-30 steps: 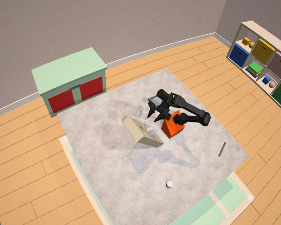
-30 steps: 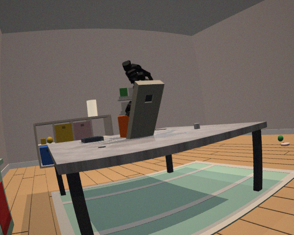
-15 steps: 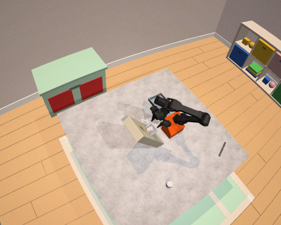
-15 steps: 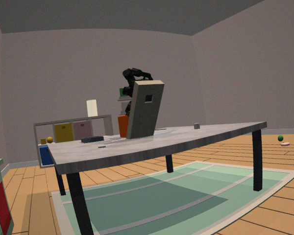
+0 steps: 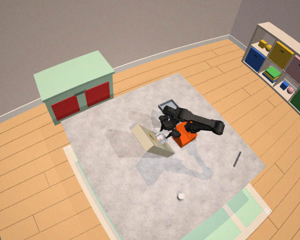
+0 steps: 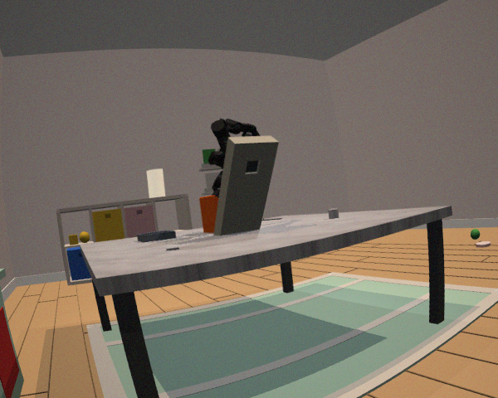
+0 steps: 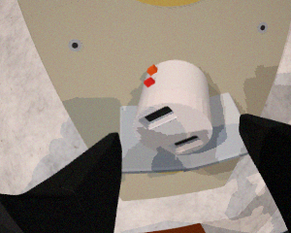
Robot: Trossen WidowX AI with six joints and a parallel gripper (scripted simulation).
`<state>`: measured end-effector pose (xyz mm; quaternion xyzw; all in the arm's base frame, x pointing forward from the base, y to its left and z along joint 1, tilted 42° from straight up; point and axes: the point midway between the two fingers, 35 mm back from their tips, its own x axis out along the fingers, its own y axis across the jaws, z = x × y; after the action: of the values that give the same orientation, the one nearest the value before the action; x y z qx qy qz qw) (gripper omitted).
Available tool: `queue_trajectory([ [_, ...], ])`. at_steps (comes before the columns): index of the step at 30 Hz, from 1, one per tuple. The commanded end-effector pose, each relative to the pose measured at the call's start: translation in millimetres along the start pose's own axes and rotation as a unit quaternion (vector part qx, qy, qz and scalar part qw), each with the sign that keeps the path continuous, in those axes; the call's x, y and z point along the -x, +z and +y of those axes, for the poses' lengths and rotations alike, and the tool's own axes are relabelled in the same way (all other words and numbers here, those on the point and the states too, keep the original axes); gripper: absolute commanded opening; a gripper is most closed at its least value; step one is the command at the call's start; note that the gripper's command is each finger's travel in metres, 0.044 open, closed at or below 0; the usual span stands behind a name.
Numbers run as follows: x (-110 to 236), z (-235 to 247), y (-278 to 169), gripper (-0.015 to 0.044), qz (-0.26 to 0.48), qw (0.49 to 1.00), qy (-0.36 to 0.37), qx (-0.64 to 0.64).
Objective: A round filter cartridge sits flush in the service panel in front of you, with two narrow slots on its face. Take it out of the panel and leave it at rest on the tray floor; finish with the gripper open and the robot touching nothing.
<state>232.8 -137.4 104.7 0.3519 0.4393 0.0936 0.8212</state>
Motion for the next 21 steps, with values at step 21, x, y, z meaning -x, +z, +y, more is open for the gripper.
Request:
queue_trajectory([
  [21,-27,1,-1,0.0278,0.001,1.000,0.000,0.000],
])
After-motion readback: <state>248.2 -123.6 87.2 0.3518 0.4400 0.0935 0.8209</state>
